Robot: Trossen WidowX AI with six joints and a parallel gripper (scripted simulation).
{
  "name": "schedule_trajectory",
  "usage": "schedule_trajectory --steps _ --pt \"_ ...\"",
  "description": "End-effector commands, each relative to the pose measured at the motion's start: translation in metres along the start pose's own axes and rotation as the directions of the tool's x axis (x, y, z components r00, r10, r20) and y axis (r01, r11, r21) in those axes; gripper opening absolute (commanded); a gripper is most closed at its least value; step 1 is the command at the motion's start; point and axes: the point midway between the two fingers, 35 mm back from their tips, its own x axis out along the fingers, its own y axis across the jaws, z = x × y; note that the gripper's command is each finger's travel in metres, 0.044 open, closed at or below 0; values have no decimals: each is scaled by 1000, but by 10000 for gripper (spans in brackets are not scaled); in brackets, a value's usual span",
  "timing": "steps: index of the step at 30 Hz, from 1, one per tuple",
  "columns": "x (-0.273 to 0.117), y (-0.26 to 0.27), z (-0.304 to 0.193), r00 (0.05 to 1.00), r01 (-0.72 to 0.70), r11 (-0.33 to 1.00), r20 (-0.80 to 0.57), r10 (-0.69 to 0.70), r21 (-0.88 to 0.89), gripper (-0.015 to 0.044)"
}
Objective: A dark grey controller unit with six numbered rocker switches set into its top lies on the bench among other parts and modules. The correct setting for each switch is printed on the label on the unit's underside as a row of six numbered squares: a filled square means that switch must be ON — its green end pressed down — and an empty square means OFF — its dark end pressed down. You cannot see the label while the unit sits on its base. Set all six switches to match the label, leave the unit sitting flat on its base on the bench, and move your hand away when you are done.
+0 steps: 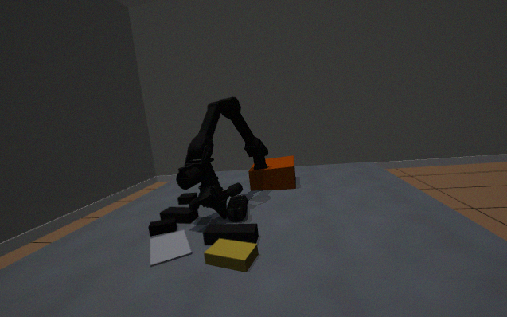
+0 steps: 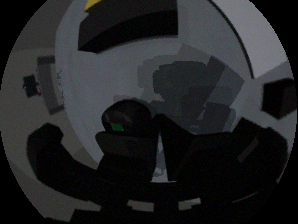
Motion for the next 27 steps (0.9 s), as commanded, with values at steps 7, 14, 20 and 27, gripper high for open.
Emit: schedule_trajectory --steps 7,14,20,27 --pt "5 13 -1 1000 -17 1000 -10 17 -8 0" --pt "6 16 0 1000 -17 1000 -10 17 -8 0" --pt "6 18 0 1000 -17 1000 -10 17 -8 0" --pt "7 20 0 1000 -17 1000 -10 17 -8 0"
